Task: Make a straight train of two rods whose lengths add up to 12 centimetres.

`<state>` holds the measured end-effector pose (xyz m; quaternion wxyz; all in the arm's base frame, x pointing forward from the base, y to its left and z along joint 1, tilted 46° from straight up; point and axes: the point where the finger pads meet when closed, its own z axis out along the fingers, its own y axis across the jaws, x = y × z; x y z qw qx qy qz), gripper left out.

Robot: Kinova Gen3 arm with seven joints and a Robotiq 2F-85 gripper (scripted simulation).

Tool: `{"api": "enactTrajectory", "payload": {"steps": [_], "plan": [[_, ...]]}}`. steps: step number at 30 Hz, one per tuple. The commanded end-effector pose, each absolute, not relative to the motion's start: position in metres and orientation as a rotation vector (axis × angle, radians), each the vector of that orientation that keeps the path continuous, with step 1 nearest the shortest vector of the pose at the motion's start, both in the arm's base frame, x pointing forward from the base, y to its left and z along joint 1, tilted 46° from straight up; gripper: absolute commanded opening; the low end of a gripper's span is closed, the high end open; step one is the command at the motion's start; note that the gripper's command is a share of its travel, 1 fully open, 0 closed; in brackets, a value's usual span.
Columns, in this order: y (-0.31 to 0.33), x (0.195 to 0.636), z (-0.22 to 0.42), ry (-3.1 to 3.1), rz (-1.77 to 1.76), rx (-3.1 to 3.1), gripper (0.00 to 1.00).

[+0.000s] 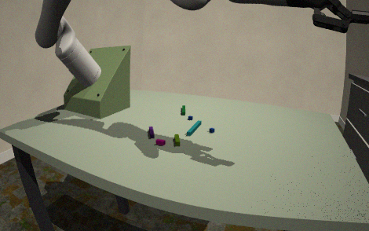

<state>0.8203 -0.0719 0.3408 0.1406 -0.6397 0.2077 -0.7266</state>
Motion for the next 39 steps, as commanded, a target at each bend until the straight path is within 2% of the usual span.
{"api": "enactTrajectory", "payload": {"steps": [1, 24, 34, 39], "plan": [[-0.070, 0.820, 0.342, 0.597, -2.099, -1.845, 1.00], [-0.069, 0.819, 0.332, 0.592, -2.089, -1.886, 1.00], [-0.059, 0.813, 0.287, 0.580, -2.019, -2.048, 1.00], [-0.049, 0.798, 0.234, 0.557, -1.922, -2.243, 1.00]]}}
